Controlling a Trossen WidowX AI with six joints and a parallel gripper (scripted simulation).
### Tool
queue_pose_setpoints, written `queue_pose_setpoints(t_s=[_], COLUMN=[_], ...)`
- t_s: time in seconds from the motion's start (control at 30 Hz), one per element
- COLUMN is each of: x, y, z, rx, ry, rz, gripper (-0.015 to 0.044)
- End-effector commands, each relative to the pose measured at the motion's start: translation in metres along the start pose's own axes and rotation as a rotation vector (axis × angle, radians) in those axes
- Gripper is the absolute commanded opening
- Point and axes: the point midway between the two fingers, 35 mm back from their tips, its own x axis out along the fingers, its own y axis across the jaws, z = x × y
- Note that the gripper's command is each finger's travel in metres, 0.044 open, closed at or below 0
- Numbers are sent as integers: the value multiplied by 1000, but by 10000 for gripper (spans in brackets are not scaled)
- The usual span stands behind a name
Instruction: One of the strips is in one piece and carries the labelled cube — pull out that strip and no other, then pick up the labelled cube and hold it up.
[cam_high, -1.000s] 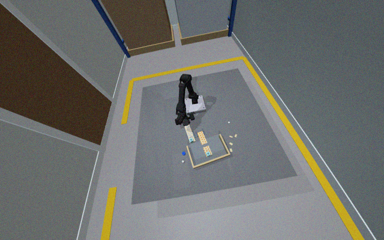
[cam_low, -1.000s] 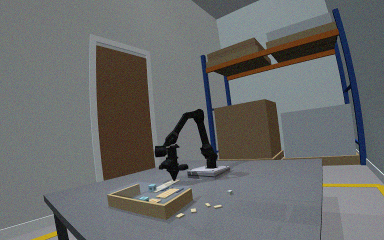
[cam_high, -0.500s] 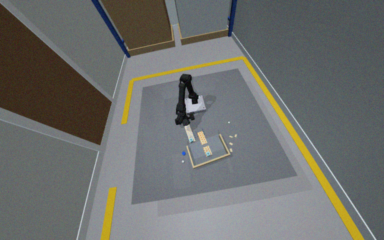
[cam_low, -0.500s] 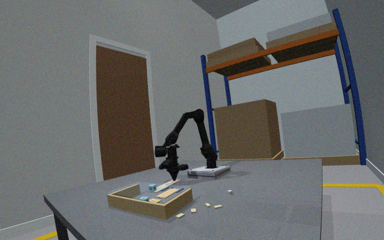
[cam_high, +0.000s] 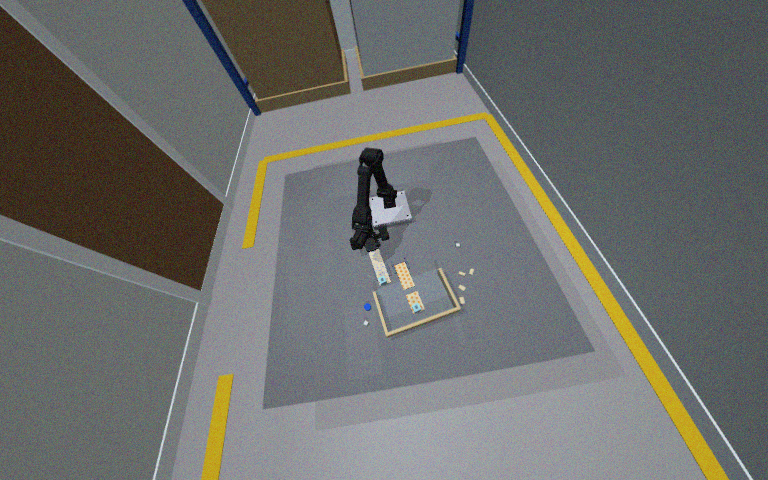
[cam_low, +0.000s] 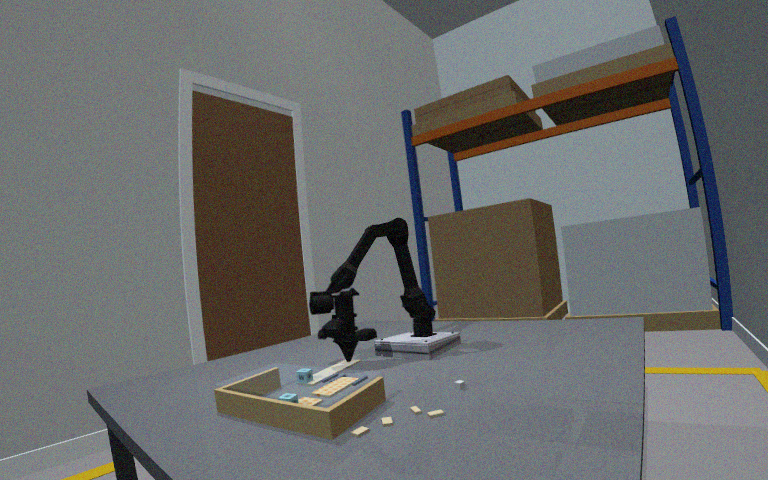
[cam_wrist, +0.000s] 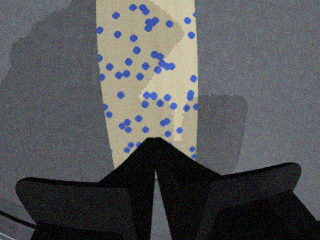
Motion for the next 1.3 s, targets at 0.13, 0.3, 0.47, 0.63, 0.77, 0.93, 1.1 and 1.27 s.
queue_pose_setpoints(t_s=[0.13,0.3,0.47,0.63,0.77,0.93,1.1,1.27], x=[-9,-42,-41,-41,-41,-41,-42,-43], y=[-1,-1,0,1,3,3,4,4], z=[1,2,12,31,45,61,77,93], rx=[0,0,-57,-114,-114,-114,-114,-114], ry=[6,25,24,23,22,20,19,18], rz=[2,7,8,8,8,8,8,8], gripper=[0,0,53,184,289,420,440,440])
